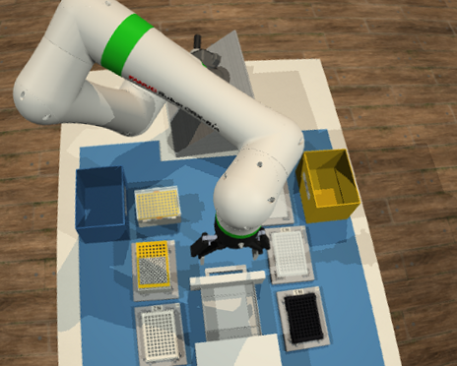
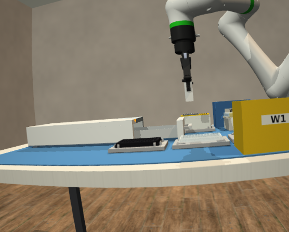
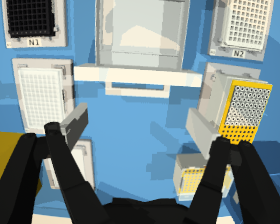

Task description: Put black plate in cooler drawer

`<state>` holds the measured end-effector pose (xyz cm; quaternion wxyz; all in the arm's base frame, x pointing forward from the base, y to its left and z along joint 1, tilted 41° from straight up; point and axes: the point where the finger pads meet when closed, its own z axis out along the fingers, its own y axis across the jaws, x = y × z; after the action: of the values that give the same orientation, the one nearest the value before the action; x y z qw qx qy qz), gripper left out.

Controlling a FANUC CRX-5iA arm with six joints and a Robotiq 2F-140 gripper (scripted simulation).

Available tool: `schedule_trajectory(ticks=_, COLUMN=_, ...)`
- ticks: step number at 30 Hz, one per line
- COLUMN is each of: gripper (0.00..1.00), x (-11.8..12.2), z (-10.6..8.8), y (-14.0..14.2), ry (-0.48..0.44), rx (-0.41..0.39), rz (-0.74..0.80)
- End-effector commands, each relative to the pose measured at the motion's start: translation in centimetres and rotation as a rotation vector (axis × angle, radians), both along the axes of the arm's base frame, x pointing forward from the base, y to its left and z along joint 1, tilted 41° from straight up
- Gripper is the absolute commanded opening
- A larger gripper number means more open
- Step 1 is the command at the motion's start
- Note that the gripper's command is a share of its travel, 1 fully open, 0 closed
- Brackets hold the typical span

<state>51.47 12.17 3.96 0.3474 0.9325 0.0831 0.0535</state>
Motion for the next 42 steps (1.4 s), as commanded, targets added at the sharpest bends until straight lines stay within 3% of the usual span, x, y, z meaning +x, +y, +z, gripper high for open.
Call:
schedule_trajectory(ticks=1, gripper=0.87, x=0.7, z=-0.6, y=-0.4, ry=0.0, rx=0.0, rz=0.0)
schedule_trajectory(ticks=42, gripper=0.87, x=1.3, z=-3.5, y=-2.9, ry=0.0, rx=0.0, rz=0.0)
